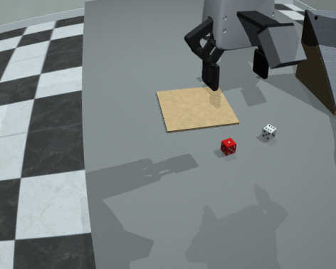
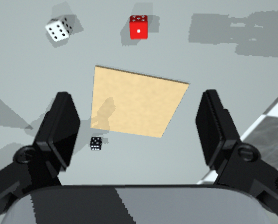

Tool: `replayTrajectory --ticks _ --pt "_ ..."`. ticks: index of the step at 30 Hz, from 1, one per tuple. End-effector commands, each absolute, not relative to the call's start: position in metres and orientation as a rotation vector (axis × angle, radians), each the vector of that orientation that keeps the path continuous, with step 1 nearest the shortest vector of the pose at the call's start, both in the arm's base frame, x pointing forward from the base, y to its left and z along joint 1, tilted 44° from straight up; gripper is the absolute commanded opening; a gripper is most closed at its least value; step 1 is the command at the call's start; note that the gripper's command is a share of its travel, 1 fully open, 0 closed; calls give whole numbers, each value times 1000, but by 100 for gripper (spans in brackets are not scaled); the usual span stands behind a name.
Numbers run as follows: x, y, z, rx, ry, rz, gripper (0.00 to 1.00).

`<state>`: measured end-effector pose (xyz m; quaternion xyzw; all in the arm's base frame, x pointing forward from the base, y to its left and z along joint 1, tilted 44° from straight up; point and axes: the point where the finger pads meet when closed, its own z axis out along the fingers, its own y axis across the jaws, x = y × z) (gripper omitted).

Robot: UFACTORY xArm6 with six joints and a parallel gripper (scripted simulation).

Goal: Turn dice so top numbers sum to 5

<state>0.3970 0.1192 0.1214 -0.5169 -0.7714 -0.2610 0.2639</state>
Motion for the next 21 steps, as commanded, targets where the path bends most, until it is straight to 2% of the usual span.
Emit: replayTrajectory --ticks 1,21 --pt "398 119 122 -1398 -2087 -709 100" --pt "398 122 119 -1637 -1851 -599 100"
